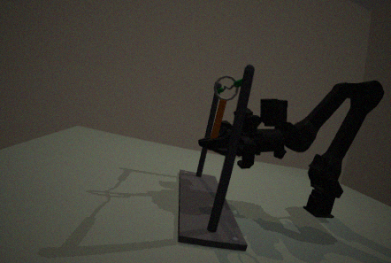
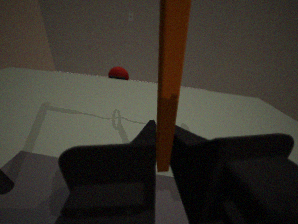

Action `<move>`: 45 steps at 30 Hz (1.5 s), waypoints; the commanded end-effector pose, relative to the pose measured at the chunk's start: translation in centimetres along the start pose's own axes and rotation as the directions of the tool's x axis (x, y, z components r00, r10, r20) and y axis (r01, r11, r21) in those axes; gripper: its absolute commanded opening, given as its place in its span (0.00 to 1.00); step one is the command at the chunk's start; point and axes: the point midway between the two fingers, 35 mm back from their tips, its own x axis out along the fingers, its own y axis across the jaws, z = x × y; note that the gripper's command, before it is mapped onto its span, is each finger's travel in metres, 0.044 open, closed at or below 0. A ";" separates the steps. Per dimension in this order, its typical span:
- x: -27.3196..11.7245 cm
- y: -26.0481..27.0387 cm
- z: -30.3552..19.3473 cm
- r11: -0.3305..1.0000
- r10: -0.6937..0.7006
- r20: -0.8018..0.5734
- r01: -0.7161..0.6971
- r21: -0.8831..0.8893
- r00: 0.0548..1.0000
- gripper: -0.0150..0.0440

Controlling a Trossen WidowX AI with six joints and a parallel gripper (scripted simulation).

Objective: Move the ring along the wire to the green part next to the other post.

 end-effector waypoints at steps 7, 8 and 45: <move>-0.1 0.8 0.1 0.999 0.037 0.005 -0.037 -0.014 0.999 0.00; -0.1 1.0 0.1 0.999 0.035 0.005 -0.035 -0.008 0.999 0.00; -0.6 7.7 1.1 0.957 -0.097 -0.091 0.118 0.263 0.991 0.00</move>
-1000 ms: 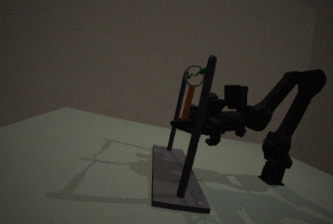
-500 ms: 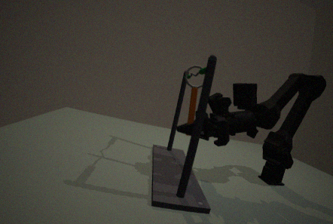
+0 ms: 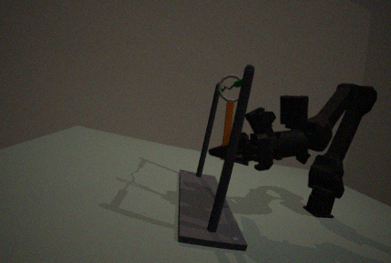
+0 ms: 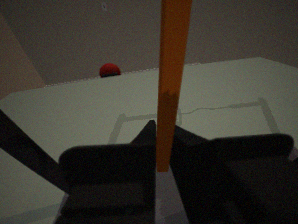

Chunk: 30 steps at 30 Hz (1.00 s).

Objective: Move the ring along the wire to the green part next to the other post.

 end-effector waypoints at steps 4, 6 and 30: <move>0.1 0.6 0.3 1.000 -0.003 0.007 0.003 -0.006 1.000 0.00; 0.1 0.7 0.3 1.000 -0.001 0.007 0.001 -0.014 1.000 0.00; 0.1 2.3 0.2 0.996 0.025 0.004 -0.025 -0.089 1.000 0.00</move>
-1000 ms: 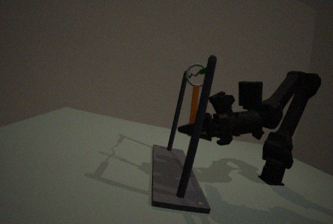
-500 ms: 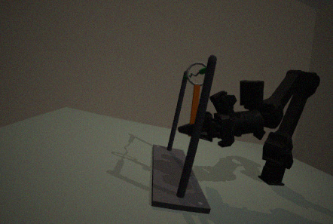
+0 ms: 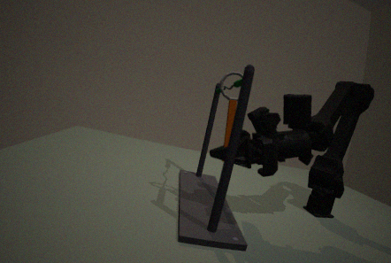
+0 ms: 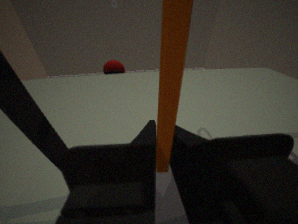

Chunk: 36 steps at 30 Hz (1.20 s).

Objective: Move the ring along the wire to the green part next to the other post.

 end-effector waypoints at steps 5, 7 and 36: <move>0.1 0.7 0.3 1.000 0.003 0.008 -0.003 -0.011 1.000 0.00; 0.1 0.9 0.3 1.000 0.004 0.008 -0.004 -0.012 1.000 0.00; 0.4 3.1 -0.4 1.000 0.019 0.008 -0.019 -0.013 1.000 0.00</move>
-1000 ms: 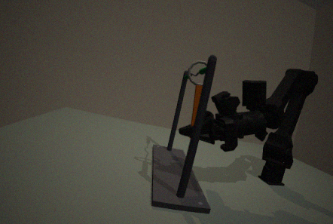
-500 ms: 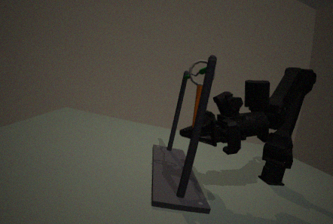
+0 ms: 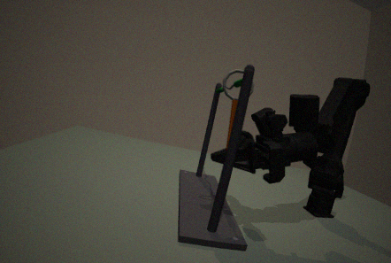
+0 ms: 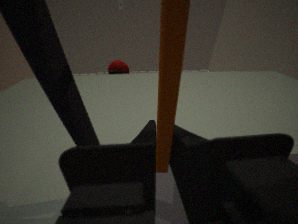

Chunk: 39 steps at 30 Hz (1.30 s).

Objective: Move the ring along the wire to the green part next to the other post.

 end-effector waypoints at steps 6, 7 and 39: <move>0.4 0.0 -1.2 1.000 -0.004 0.002 0.004 0.005 1.000 0.00; 0.4 0.0 -1.3 1.000 -0.004 0.002 0.004 0.005 1.000 0.00; 0.0 0.1 -1.3 1.000 0.000 0.000 0.000 0.001 1.000 0.53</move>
